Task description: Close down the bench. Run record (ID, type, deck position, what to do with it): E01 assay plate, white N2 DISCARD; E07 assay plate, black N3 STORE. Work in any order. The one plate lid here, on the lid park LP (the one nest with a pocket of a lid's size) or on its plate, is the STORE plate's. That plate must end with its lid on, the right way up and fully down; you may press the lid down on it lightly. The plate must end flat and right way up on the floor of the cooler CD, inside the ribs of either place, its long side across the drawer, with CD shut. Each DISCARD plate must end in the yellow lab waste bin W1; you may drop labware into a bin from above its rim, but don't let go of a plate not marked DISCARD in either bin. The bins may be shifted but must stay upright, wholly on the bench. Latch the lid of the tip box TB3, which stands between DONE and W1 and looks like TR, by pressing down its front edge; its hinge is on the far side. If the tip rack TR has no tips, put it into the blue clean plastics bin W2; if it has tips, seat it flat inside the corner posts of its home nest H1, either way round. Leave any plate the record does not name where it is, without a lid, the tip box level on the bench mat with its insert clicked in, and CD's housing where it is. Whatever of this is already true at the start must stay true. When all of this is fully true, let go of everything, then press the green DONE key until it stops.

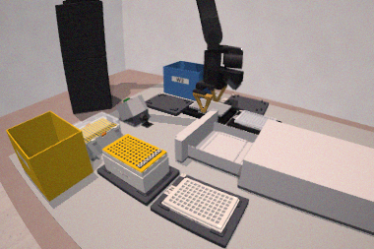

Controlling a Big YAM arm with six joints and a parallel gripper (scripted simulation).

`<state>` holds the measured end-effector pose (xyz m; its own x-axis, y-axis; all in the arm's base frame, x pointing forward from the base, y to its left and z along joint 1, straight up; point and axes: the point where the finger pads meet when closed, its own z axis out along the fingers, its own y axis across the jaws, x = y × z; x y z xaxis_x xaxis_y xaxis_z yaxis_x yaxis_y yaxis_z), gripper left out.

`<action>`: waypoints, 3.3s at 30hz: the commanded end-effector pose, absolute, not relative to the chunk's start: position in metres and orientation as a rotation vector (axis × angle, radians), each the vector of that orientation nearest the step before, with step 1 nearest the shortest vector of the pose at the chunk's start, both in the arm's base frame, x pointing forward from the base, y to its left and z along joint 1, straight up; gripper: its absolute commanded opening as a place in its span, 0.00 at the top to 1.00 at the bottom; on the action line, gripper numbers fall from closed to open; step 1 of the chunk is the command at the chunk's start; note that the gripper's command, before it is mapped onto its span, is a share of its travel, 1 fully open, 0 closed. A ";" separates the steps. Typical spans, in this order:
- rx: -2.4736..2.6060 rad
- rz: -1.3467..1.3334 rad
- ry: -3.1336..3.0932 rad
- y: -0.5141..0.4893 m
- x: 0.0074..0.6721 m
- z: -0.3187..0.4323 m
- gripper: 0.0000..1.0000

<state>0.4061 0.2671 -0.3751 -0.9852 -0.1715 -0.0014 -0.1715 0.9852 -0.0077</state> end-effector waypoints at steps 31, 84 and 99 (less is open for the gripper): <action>-0.295 -0.002 3.115 0.273 0.412 -0.351 0.00; -0.295 -0.003 3.116 0.274 0.410 -0.290 0.00; -0.294 0.005 3.106 0.277 0.413 -0.266 0.00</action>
<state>0.4146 0.2727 -0.2766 -0.9850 -0.1714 -0.0197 -0.1714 0.9852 0.0003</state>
